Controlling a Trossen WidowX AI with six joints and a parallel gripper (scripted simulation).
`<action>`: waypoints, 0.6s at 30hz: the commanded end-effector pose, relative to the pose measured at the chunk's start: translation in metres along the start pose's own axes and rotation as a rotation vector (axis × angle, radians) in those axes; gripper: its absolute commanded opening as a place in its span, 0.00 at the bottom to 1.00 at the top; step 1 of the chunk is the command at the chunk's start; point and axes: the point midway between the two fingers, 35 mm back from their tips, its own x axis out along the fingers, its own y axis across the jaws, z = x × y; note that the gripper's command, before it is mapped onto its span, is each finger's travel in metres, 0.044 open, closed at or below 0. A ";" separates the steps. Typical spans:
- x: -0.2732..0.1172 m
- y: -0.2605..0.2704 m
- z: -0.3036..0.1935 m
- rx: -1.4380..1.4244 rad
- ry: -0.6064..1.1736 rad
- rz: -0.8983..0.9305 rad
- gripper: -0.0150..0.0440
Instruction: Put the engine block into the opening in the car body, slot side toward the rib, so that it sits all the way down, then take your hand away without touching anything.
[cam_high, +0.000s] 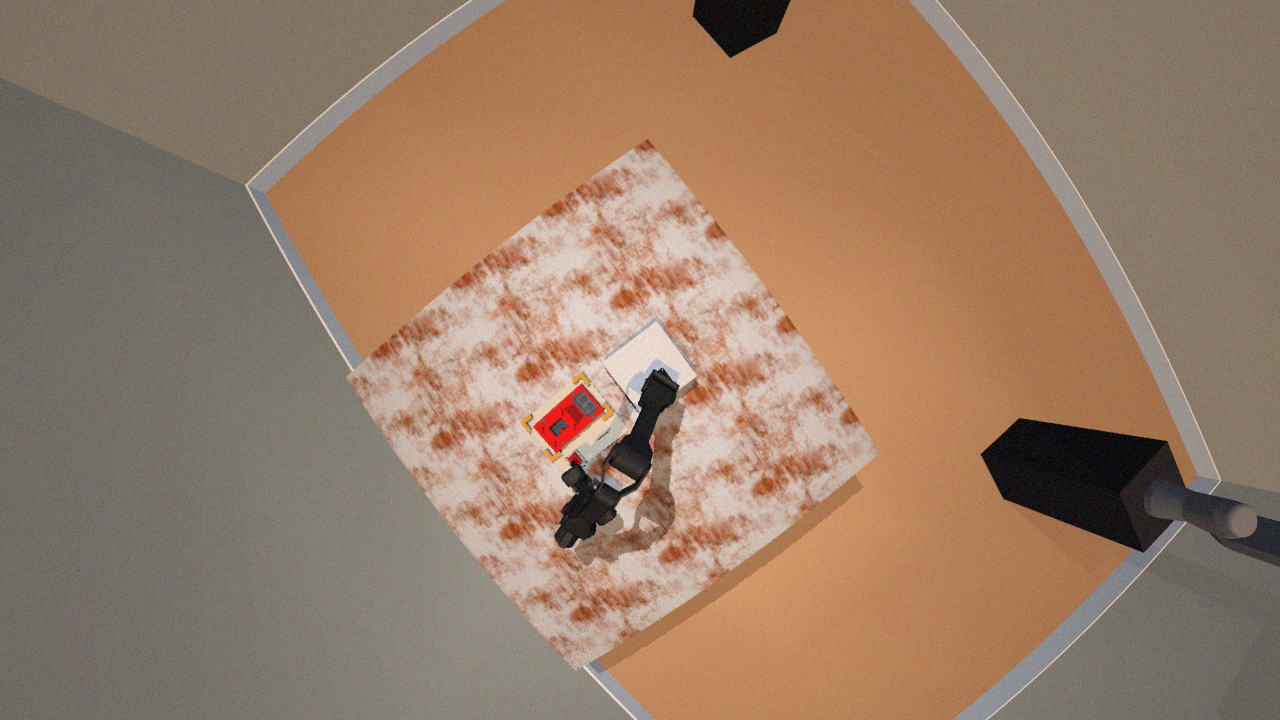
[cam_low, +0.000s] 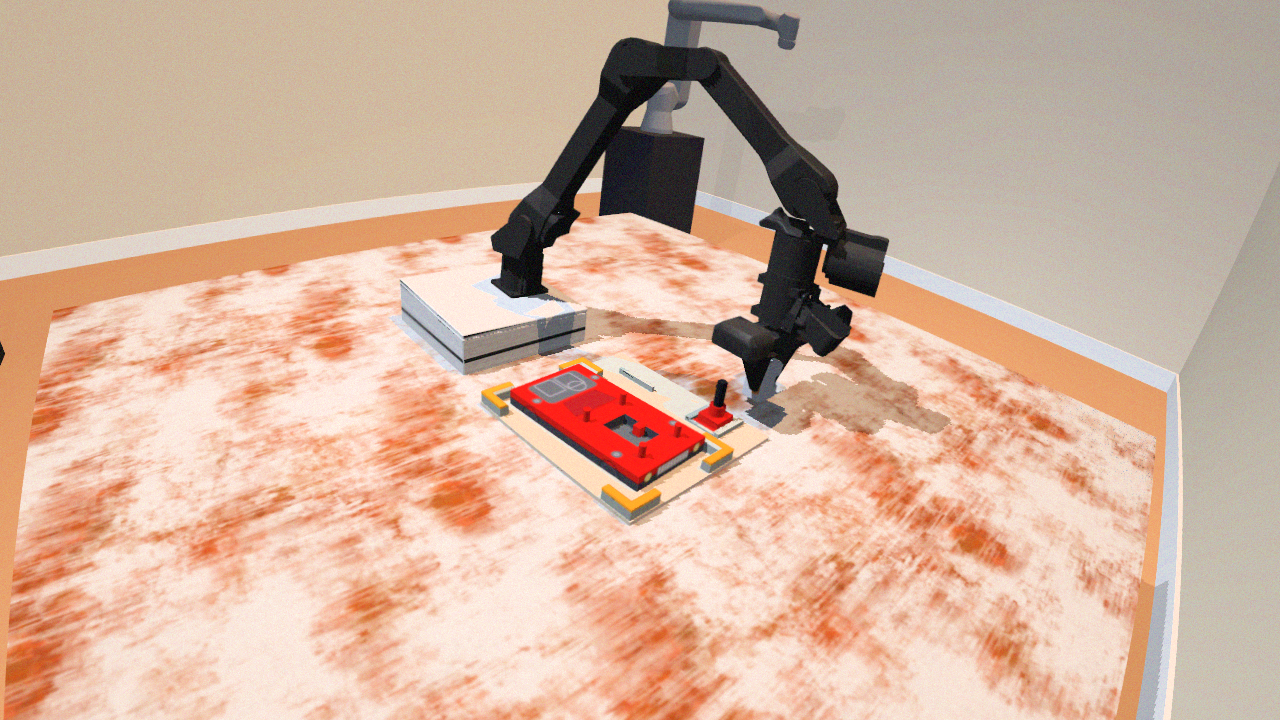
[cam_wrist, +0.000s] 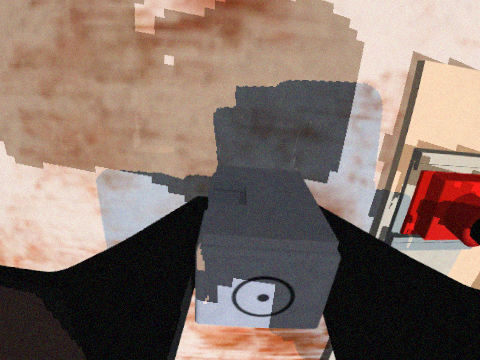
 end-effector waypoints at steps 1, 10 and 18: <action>-0.015 0.002 0.005 0.005 -0.017 0.003 0.25; -0.044 0.006 0.008 0.001 -0.023 0.004 0.25; -0.069 0.008 0.008 -0.001 -0.021 0.006 0.25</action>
